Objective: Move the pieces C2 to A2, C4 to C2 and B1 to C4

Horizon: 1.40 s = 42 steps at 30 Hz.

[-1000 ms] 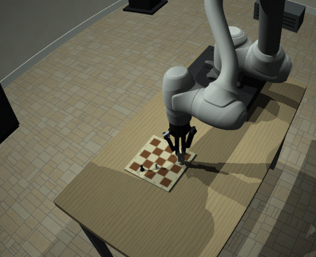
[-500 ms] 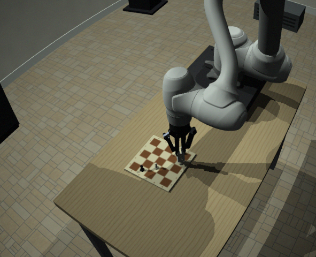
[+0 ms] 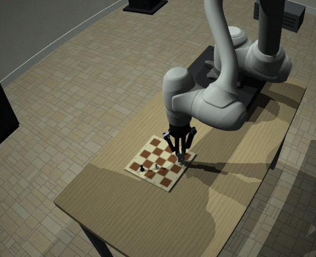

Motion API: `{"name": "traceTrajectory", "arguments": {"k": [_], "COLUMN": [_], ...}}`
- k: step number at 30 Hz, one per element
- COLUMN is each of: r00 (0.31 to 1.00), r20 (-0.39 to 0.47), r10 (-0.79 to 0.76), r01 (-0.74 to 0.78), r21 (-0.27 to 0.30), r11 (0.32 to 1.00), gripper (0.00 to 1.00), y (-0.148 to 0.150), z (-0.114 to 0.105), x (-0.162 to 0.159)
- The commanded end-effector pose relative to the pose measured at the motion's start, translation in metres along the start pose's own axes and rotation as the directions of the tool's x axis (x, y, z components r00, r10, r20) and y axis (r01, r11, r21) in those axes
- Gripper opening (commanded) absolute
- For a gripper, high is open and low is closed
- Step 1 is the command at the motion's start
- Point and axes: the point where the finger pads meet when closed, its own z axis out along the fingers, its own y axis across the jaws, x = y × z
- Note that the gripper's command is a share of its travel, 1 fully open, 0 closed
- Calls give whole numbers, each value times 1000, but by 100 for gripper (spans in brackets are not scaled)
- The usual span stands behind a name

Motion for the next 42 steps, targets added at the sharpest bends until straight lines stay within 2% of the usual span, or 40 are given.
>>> {"name": "traceTrajectory", "arguments": {"k": [1, 23, 24, 29, 30, 32, 33, 35, 36, 42], "r00": [1000, 1000, 1000, 1000, 1000, 1000, 1000, 1000, 1000, 1000], "r20": [0, 0, 0, 0, 0, 0, 0, 0, 0, 0], "r10": [0, 0, 0, 0, 0, 0, 0, 0, 0, 0], "r01": [0, 0, 0, 0, 0, 0, 0, 0, 0, 0], "r21": [0, 0, 0, 0, 0, 0, 0, 0, 0, 0], "r11": [1000, 1000, 1000, 1000, 1000, 1000, 1000, 1000, 1000, 1000], "gripper": [0, 0, 5, 10, 15, 15, 20, 20, 25, 25], "y": [0, 0, 0, 0, 0, 0, 0, 0, 0, 0], "z": [0, 0, 0, 0, 0, 0, 0, 0, 0, 0], "x": [0, 0, 0, 0, 0, 0, 0, 0, 0, 0]}}
